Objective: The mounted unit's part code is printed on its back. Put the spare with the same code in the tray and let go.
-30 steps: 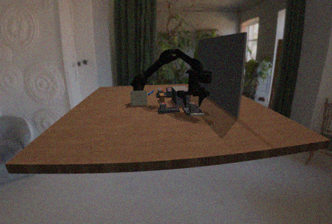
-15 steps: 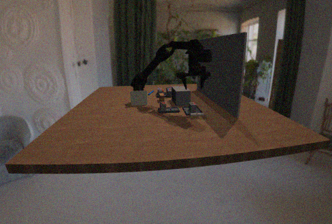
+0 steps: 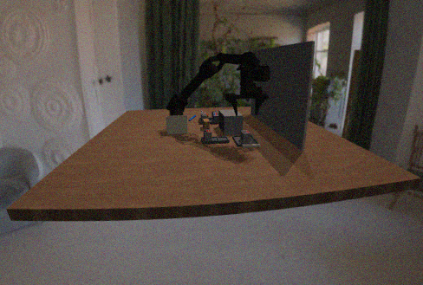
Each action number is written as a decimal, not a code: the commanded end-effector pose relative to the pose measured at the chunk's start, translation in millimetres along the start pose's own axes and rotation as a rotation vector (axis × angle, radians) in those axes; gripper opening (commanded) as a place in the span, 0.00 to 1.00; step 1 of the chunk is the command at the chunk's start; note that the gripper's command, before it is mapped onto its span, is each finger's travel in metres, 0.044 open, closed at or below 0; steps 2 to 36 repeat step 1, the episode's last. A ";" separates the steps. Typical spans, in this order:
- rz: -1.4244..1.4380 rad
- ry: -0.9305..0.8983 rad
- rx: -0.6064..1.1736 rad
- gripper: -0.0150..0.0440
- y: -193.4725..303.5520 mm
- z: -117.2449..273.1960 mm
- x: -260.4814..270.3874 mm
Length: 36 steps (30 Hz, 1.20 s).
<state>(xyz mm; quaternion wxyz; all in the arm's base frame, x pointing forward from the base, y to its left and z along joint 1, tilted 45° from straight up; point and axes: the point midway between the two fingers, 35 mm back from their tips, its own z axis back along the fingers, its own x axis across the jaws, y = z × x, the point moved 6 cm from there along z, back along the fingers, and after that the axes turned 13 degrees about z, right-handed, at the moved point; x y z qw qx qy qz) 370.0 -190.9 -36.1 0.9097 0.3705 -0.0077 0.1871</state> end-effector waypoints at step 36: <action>-0.003 -0.001 0.000 1.00 0.0 -0.1 0.0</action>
